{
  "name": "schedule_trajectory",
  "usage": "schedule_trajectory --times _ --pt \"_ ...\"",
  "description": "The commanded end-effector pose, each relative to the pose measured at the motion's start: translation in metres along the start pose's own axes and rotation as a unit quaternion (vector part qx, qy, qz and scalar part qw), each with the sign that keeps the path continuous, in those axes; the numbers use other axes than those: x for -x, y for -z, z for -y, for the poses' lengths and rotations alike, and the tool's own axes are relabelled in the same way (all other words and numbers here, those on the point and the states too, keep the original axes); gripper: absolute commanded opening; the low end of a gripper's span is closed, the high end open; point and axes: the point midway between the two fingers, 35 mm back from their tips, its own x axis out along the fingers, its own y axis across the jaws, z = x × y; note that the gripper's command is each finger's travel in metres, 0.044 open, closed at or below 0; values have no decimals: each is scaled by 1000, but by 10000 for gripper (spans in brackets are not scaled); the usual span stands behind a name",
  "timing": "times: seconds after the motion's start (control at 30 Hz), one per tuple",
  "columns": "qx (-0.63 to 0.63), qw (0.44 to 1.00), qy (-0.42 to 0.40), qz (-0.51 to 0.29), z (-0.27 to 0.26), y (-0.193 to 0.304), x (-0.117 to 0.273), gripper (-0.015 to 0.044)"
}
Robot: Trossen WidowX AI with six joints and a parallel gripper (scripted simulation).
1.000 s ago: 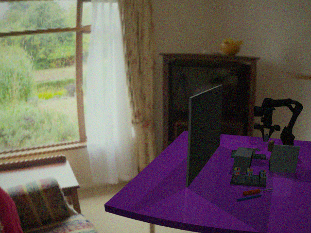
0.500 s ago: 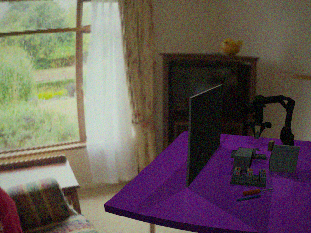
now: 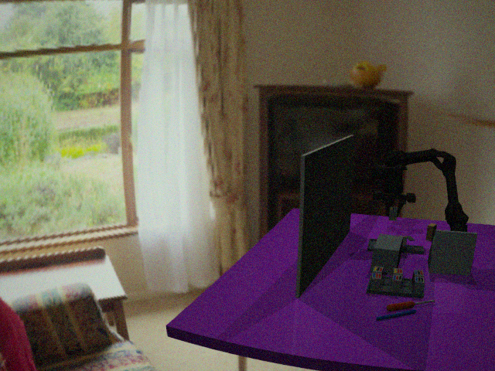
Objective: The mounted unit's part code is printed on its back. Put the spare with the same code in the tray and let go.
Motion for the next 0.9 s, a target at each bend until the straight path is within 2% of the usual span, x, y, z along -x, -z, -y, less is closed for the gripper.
schedule_trajectory --times 0.0,0.2,0.87 --pt "-2 1000 -4 3 -21 -3 -2 0" --pt "-1 1000 -4 6 -46 -4 -7 0" --pt "-2 1000 -4 4 -49 -2 -21 0"
